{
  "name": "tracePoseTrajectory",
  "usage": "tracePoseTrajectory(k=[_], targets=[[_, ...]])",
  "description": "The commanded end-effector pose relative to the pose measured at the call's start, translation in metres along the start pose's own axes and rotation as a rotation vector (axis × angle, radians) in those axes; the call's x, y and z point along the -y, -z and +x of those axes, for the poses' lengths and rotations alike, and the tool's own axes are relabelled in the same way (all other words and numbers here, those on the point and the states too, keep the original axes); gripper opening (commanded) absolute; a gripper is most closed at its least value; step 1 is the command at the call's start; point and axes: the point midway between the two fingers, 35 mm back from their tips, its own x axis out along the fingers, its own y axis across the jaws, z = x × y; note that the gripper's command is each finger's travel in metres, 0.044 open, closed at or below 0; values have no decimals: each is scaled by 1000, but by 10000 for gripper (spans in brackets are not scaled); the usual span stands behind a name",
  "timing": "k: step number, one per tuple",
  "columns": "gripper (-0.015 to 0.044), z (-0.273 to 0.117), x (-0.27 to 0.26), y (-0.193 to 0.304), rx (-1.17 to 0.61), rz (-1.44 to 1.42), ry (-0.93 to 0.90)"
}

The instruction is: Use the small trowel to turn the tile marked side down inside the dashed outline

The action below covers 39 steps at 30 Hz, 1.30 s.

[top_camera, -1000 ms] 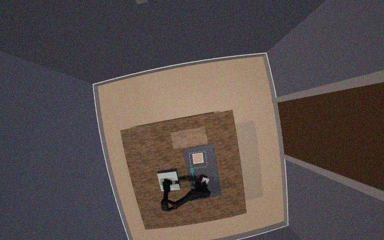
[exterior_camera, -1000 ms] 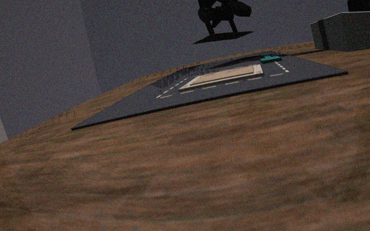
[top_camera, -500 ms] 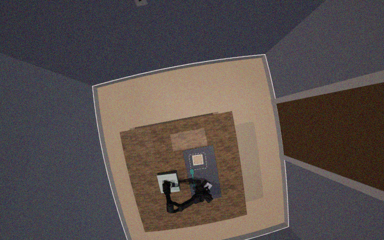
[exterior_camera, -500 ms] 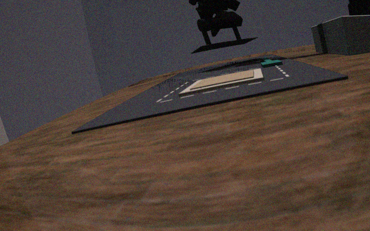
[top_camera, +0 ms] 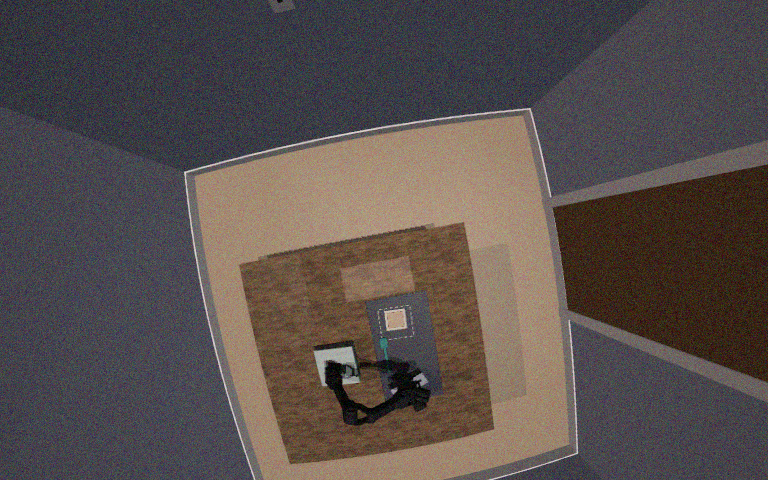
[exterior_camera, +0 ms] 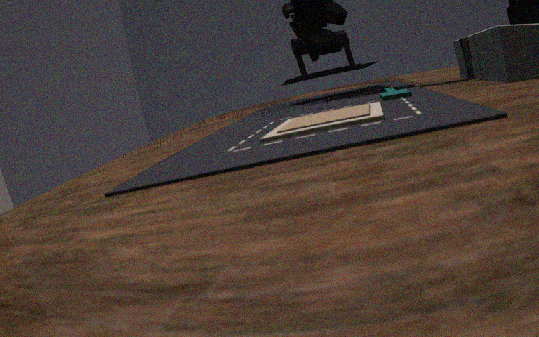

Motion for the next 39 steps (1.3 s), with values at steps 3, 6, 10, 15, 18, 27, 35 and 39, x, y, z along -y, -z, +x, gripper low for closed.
tracePoseTrajectory(k=[3, 6, 10, 15, 18, 27, 35, 39], targets=[[0, 13, -16, -5, 88, 100, -48], [0, 20, -20, -9, 130, 142, -67], [0, 30, -26, -14, 183, 196, -95], [0, 40, -32, -20, 245, 258, -133], [0, 42, -33, -21, 253, 267, -139], [0, 44, -32, -21, 253, 267, -139], [0, 54, -23, -20, 253, 267, -139], [0, 58, -19, -20, 253, 267, -139]])
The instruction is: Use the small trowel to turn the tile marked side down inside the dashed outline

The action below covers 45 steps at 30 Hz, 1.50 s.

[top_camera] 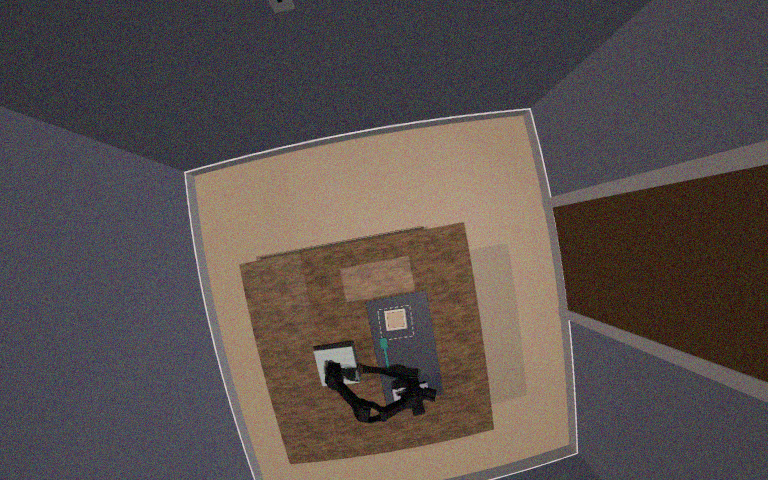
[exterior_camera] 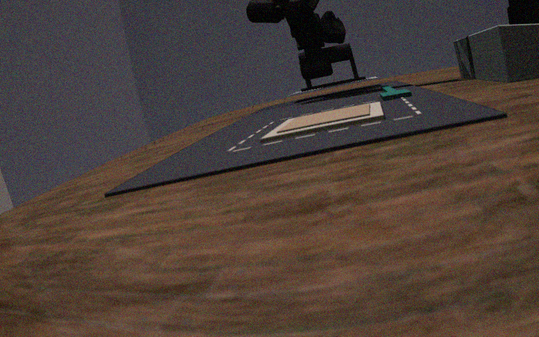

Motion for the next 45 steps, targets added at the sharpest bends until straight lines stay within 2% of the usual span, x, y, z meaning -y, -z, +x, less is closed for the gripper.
tracePoseTrajectory(k=[1, 11, 22, 23, 33, 45], targets=[[0, 3, 2, 0, 1, 7, -11], [0, 12, 13, 0, 0, 7, -11], [289, 12, 13, 0, 0, 7, -11], [300, 12, 13, 0, 0, 7, -11], [300, 9, 13, 0, 0, 7, -10], [300, -48, 14, 0, -1, 6, -3]])
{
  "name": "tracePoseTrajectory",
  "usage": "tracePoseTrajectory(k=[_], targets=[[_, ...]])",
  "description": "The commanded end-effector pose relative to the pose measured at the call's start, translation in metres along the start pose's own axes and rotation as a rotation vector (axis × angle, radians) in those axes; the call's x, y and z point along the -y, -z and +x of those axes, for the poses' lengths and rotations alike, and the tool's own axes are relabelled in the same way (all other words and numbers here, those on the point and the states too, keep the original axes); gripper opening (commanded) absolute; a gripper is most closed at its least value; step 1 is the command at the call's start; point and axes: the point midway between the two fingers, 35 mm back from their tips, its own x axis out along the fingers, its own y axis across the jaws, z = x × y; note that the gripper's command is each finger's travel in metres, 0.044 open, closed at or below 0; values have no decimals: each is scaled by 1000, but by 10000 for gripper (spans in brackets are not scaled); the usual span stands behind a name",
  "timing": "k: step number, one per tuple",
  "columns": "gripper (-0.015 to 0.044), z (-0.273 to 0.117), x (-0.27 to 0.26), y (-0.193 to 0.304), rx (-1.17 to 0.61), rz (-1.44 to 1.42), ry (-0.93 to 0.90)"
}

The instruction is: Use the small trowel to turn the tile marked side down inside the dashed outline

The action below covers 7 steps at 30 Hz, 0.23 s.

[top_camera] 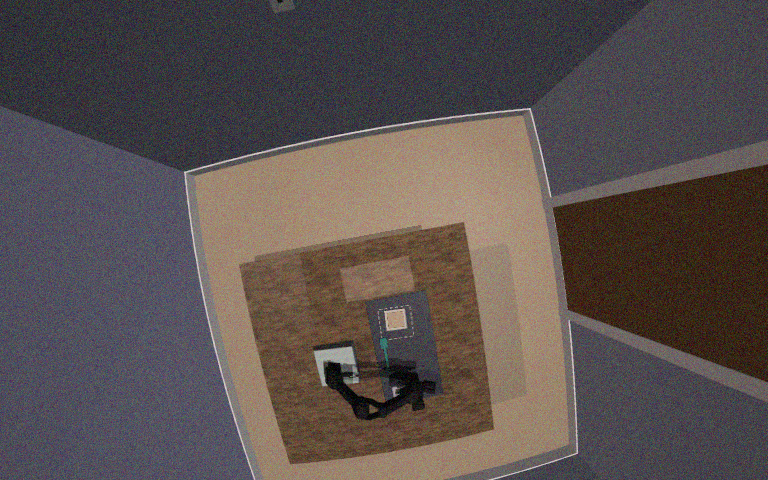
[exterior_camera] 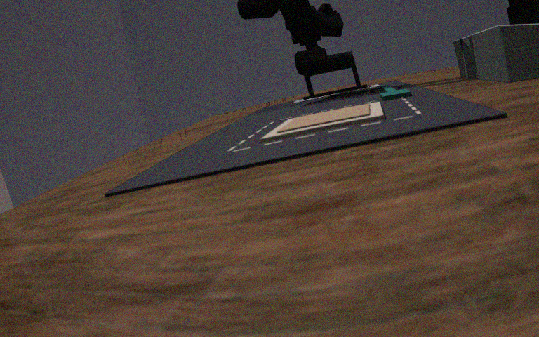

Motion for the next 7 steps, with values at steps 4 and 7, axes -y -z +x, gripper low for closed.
tracePoseTrajectory(k=[4, 7], targets=[[300, -16, -6, -3, 2, 4, -5], [300, -37, -21, -16, 4, -29, -6]])
